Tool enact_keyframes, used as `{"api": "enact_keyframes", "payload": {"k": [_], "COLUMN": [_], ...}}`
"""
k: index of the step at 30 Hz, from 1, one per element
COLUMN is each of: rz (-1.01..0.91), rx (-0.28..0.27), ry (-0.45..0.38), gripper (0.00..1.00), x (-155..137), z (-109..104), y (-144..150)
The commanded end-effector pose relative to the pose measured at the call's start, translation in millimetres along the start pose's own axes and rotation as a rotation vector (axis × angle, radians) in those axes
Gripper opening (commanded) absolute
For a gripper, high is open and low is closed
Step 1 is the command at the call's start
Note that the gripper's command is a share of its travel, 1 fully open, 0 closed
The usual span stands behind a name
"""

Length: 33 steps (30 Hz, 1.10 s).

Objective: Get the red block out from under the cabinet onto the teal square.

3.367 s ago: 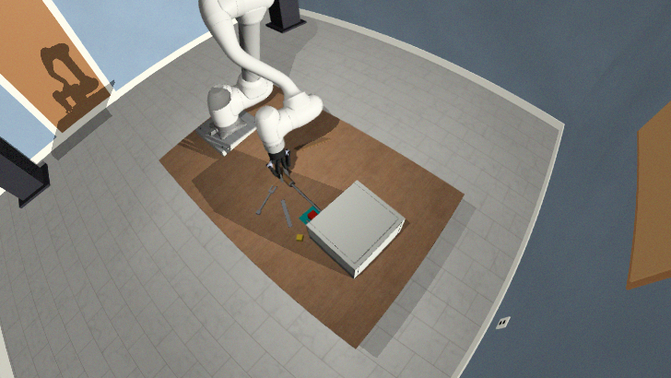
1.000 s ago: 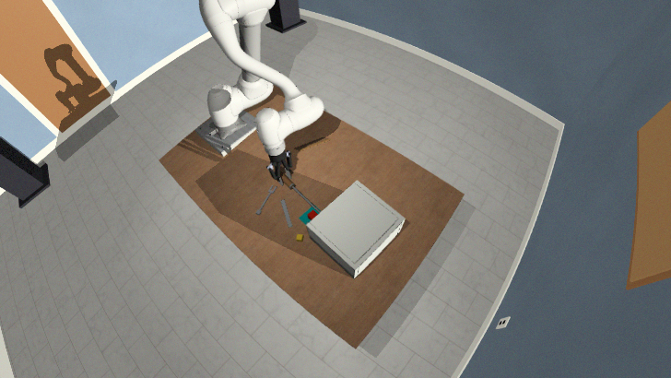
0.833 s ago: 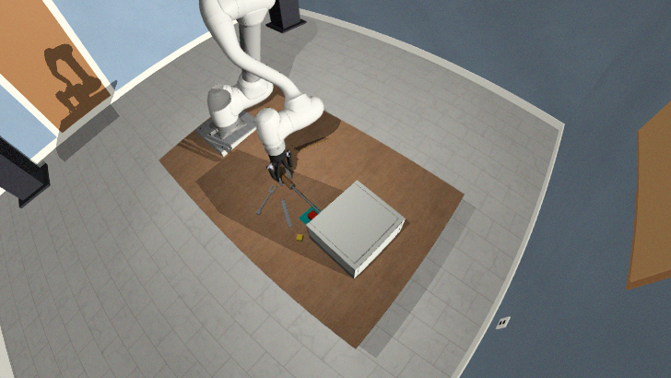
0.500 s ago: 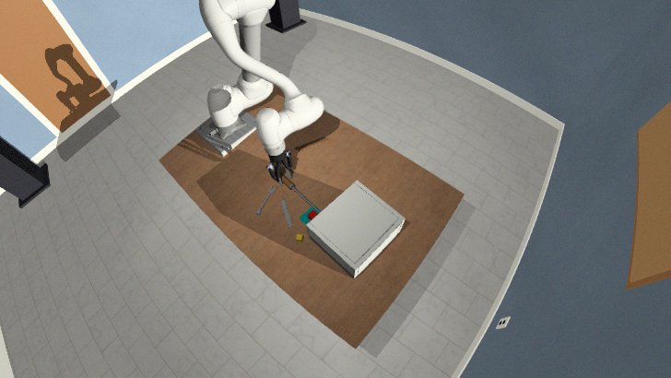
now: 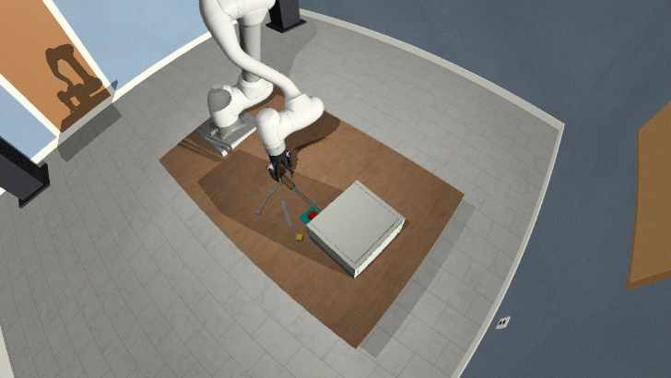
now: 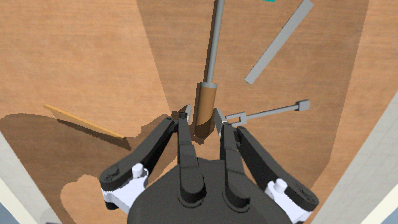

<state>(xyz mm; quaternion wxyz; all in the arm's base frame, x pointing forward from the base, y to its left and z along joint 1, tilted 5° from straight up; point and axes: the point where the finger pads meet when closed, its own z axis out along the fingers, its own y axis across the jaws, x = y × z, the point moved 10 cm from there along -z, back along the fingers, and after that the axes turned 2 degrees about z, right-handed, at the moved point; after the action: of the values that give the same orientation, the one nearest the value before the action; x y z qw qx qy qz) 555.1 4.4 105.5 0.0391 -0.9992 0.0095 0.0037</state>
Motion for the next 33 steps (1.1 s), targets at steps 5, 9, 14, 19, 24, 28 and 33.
{"api": "enact_keyframes", "payload": {"k": [5,9,14,19,24,28,33], "rz": [0.0,0.0,0.0,0.0,0.0,0.0,0.0], "rx": [0.0,0.0,0.0,0.0,0.0,0.0,0.0], "ry": [0.0,0.0,0.0,0.0,0.0,0.0,0.0], "gripper": [0.34,0.34,0.34,0.34,0.34,0.34,0.34], "x": [0,0,0,0,0,0,0], "z": [0,-3,-6,-17,-34,-46,-65], "y": [0,0,0,0,0,0,0]}}
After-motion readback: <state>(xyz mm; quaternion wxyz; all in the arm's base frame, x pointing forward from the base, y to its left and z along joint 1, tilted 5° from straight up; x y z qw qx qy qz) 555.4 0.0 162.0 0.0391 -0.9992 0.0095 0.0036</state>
